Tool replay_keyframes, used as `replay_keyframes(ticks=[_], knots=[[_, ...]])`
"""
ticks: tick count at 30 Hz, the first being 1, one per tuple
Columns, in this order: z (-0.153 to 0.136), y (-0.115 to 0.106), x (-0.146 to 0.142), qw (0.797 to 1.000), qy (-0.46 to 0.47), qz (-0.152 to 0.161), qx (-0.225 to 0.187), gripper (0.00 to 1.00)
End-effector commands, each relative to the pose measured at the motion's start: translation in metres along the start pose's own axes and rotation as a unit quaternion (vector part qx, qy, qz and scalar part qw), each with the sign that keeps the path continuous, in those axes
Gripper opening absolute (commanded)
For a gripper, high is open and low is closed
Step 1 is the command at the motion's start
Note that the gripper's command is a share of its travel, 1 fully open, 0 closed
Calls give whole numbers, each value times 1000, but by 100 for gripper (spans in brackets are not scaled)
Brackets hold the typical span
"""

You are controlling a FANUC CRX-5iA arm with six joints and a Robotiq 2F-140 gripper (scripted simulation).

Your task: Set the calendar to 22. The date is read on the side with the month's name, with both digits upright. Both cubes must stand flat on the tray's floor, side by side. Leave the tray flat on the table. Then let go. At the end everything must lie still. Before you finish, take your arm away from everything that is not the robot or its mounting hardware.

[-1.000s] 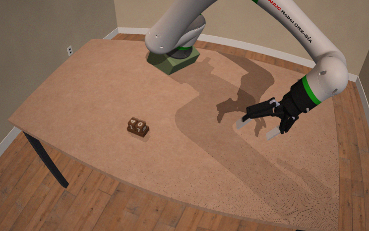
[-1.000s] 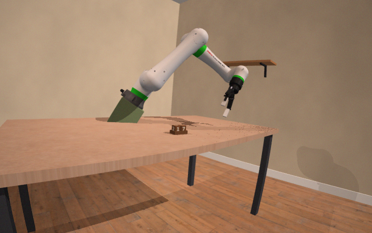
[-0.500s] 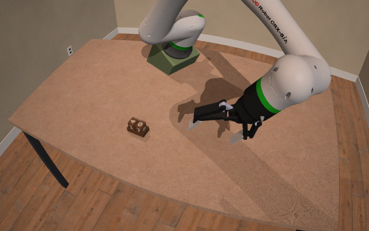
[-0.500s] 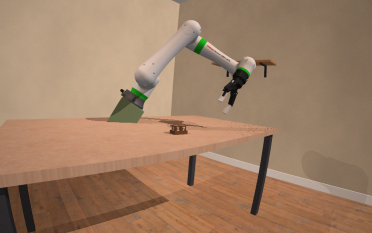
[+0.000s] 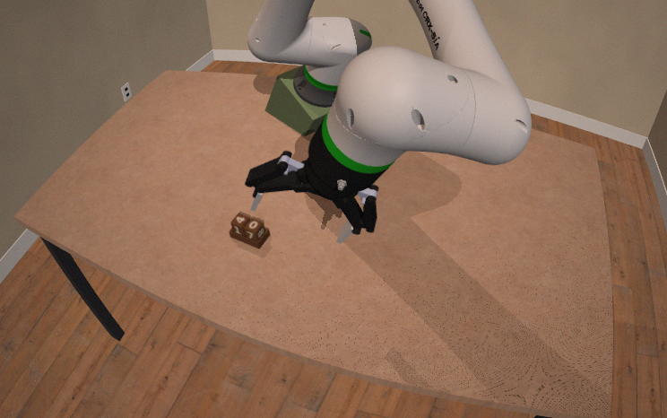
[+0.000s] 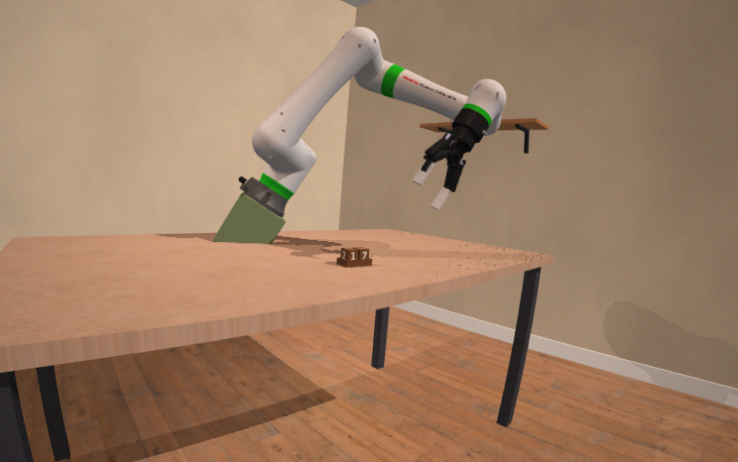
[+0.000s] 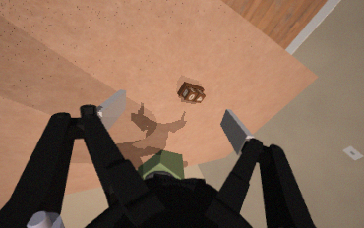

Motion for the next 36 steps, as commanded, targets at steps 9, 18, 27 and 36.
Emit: replay_keyframes(ticks=[9, 18, 27, 36], knots=[[-40, 60, 88, 993, 32, 111, 15, 100], [-85, 107, 131, 976, 81, 190, 73, 100], [-113, 132, 153, 958, 122, 225, 128, 100], [-116, 135, 156, 955, 128, 229, 136, 100]])
Point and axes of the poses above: the point where the finger pads meet when closed, its own y axis out along the fingers, its own x axis across the jaws, z = x × y, the point moved 6 cm from there along -y, back along the fingers, and after that the axes turned 3 degrees about -y, right-handed, at the moved point
